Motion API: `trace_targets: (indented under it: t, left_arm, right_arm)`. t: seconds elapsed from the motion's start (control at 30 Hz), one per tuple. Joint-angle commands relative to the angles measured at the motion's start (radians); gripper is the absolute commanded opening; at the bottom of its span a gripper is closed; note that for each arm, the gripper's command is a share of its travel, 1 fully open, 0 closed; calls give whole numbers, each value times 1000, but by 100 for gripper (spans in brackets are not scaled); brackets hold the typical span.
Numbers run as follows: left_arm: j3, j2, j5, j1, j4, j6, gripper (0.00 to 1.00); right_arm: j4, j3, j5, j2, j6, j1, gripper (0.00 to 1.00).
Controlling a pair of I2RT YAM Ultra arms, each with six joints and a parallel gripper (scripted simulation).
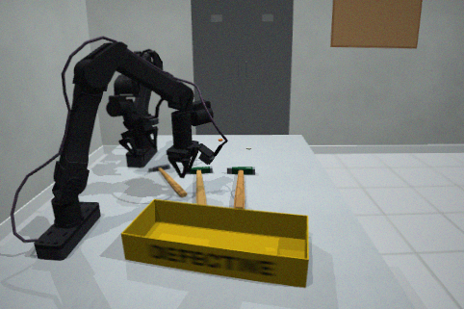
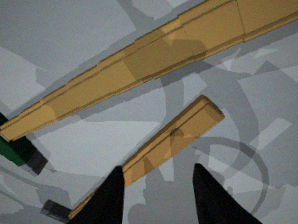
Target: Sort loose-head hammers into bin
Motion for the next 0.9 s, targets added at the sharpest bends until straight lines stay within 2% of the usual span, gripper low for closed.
trace_targets:
  t: [0.0, 0.5, 0.6, 0.87]
  left_arm:
    - [69, -62, 13, 16, -54, 141, 100]
    - [233, -281, 139, 78, -154, 591, 100]
    - [261, -301, 189, 126, -169, 667, 100]
    - [319, -365, 230, 305, -204, 818, 100]
  right_arm:
    - [23, 36, -17, 14, -146, 9, 41]
    - [51, 84, -58, 61, -562, 7, 41]
    - [53, 87, -60, 64, -587, 7, 41]
    - [73, 114, -82, 91, -844, 8, 41]
